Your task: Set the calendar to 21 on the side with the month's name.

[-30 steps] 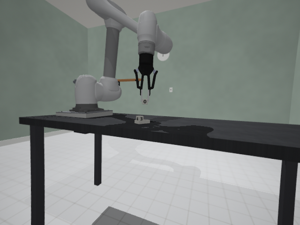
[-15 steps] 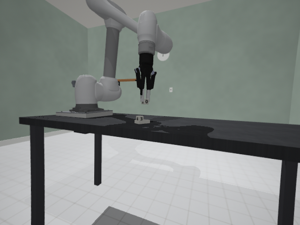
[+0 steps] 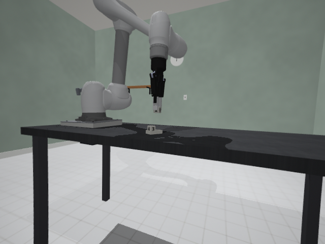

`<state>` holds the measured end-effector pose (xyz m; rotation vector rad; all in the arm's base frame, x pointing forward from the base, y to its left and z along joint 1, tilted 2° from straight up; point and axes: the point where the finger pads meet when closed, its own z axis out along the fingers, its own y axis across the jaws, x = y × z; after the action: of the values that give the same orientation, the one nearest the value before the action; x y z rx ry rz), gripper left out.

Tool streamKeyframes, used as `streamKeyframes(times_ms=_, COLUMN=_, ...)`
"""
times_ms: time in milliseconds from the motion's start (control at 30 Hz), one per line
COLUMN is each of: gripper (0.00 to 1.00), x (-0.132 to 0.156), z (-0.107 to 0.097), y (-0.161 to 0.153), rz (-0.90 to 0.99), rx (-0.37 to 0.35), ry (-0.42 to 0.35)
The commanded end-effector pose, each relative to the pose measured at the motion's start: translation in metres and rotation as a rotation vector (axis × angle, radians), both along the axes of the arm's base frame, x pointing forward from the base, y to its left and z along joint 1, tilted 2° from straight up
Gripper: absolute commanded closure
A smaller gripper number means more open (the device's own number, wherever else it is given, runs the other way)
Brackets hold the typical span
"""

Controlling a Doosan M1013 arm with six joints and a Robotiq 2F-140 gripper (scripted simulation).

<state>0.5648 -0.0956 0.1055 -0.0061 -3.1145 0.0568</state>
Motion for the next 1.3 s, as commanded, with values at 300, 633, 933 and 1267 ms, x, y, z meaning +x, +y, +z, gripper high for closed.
streamKeyframes(times_ms=300, gripper=0.76, x=0.0038, z=0.0023, y=-0.0001, rz=0.463, rx=0.018, ry=0.013)
streamKeyframes(times_ms=633, gripper=0.76, x=0.0042, z=0.0023, y=-0.0002, rz=0.778, rx=0.025, ry=0.024)
streamKeyframes(times_ms=933, gripper=0.76, x=0.0047, z=0.0024, y=-0.0004, rz=1.07, rx=0.032, ry=0.033)
streamKeyframes(times_ms=1267, gripper=0.76, x=0.0047, z=0.0024, y=-0.0004, rz=1.103, rx=0.033, ry=0.035)
